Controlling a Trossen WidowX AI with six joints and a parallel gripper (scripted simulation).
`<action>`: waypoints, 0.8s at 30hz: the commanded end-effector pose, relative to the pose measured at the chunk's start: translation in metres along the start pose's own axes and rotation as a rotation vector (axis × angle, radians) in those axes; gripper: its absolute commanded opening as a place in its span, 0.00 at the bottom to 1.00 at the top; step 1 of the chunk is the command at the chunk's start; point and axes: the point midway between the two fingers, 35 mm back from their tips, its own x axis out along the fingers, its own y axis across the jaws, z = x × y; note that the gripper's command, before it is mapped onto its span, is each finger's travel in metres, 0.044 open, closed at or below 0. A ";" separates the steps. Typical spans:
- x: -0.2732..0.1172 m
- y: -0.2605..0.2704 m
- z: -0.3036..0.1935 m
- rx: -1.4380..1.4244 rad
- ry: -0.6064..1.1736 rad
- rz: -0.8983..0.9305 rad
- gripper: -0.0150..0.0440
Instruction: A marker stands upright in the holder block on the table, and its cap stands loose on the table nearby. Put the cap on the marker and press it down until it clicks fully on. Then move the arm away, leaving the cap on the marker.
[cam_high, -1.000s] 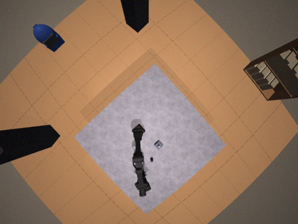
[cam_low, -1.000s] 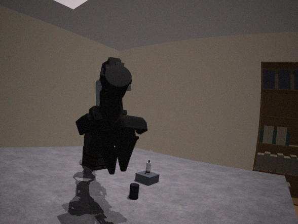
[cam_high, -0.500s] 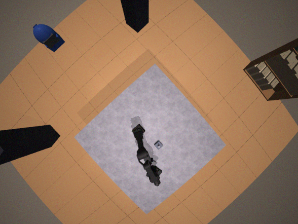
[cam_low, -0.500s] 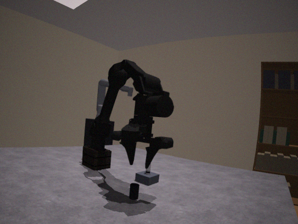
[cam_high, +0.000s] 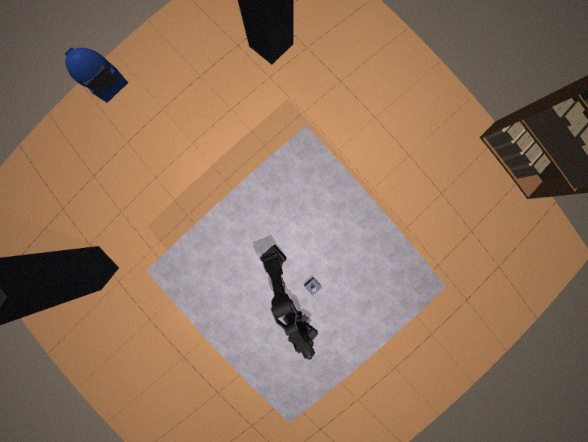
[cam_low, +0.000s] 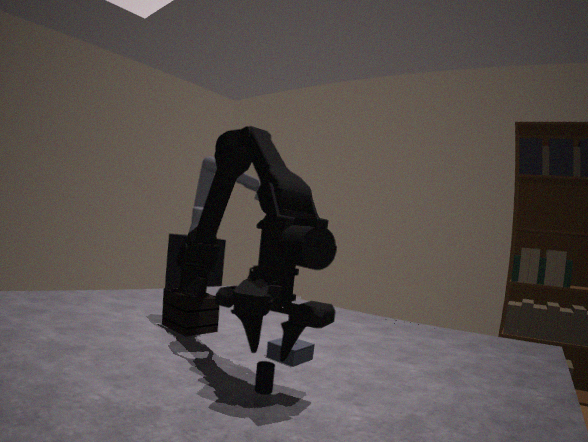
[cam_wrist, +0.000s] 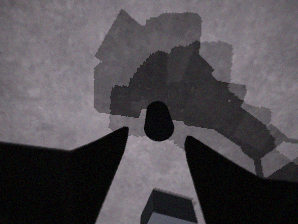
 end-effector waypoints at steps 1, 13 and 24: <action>0.006 -0.001 0.000 0.002 -0.001 -0.004 0.68; 0.025 -0.001 0.000 0.002 -0.001 -0.004 0.68; 0.043 -0.002 -0.001 0.002 0.000 -0.004 0.68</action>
